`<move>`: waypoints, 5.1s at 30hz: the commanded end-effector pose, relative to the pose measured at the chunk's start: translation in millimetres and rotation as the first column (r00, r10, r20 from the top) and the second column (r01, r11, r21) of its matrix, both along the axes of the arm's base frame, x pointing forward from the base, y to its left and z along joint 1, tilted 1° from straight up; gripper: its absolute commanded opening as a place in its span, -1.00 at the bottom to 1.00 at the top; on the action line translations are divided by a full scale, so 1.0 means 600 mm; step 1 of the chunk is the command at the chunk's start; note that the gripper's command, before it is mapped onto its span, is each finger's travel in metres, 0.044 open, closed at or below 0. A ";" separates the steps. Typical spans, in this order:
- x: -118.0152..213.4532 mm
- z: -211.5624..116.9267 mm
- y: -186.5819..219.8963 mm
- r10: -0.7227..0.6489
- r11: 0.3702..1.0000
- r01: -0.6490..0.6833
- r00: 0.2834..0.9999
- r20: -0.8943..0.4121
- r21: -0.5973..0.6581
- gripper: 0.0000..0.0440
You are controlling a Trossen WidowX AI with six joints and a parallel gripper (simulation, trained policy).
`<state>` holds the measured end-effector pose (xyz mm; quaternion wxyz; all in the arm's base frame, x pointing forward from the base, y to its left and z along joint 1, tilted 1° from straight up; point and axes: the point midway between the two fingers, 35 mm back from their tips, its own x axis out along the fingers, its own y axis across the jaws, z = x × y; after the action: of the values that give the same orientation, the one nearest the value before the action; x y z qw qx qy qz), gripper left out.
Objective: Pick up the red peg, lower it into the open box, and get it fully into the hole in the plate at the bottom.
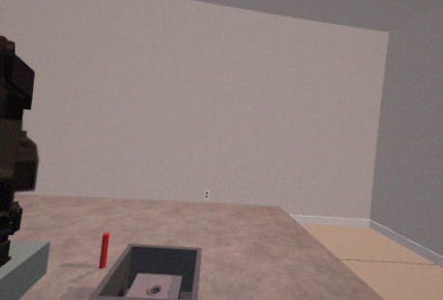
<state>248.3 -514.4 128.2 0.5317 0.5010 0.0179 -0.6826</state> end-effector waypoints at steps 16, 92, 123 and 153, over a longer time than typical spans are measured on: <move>0.217 0.110 0.429 0.474 0.864 -0.470 0.880 0.025 0.183 1.00; -0.102 -0.231 1.034 0.897 0.403 -0.639 0.419 -0.142 0.655 0.59; -0.067 -0.166 0.999 0.940 0.335 -0.730 0.301 -0.160 0.596 -1.00; 0.044 -0.038 0.887 0.931 0.360 -0.804 0.278 -0.236 0.473 -1.00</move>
<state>268.0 28.4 101.7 0.7263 0.2920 0.5089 -0.3581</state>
